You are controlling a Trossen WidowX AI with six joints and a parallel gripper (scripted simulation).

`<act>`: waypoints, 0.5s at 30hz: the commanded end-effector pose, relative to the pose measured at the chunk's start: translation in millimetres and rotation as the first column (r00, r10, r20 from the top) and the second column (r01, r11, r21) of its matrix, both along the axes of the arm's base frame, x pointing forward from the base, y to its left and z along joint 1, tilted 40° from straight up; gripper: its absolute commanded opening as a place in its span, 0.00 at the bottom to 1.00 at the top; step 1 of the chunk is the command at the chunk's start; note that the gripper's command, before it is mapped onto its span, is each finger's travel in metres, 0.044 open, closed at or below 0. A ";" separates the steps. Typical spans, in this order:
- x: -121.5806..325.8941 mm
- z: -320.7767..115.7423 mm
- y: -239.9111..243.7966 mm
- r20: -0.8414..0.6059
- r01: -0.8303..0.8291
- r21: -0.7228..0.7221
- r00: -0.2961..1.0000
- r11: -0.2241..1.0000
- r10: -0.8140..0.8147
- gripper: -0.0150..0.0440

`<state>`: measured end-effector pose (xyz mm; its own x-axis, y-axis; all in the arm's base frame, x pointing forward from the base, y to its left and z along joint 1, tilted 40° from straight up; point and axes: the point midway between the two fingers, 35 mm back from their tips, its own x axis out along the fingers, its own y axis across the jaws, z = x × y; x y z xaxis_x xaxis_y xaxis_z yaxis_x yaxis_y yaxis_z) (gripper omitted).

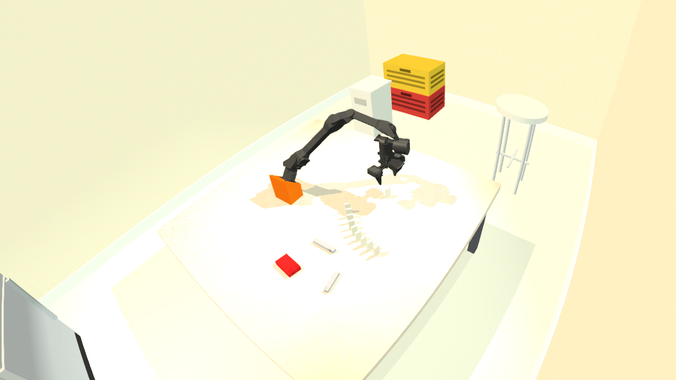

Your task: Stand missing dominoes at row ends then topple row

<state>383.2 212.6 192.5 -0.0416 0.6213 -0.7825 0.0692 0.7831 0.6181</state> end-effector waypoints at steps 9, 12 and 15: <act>-6.4 -19.3 23.5 -0.039 -0.013 0.033 0.999 0.999 0.015 1.00; -9.0 -35.9 37.8 -0.039 -0.013 0.035 0.999 0.999 0.015 1.00; -10.1 -44.3 43.4 -0.040 -0.013 0.036 0.999 0.999 0.015 1.00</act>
